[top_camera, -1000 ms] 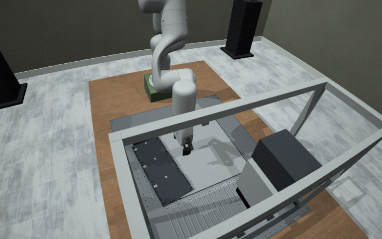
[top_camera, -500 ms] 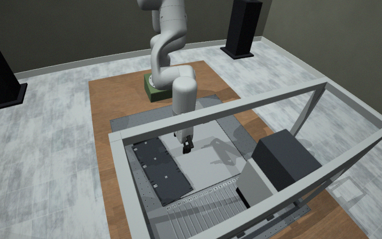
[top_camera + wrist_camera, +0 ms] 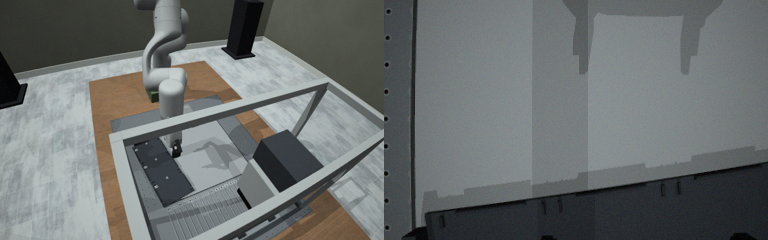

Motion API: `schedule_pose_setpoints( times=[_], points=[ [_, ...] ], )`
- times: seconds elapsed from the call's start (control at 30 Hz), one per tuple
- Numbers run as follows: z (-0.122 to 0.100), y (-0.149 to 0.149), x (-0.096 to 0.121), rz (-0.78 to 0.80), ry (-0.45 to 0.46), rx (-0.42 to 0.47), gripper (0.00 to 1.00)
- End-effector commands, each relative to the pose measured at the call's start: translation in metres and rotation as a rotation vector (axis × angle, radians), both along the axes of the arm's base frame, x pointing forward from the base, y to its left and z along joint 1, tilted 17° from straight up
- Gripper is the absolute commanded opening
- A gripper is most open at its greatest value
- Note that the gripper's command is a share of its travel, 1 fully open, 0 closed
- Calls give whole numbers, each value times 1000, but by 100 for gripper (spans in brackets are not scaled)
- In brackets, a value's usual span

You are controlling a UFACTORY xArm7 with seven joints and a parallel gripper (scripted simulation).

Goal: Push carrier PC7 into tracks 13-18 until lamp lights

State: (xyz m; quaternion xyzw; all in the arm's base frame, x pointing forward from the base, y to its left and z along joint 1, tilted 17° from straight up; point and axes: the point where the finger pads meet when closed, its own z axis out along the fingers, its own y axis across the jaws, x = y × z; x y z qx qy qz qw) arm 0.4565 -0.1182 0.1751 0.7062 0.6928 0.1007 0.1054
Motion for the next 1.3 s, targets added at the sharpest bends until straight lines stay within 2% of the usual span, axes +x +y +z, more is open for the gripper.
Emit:
schedule_pose_setpoints(
  times=[0.0,0.13,0.63,0.7,1.2,1.27],
  points=[
    [2,-24,1,3,-3,3,100],
    [2,-34,1,3,-3,3,100],
    [2,-110,0,2,-3,2,100],
    [2,-110,0,2,-3,2,100],
    [2,-185,-2,2,-3,2,100],
    [2,-185,-2,2,-3,2,100]
  ],
)
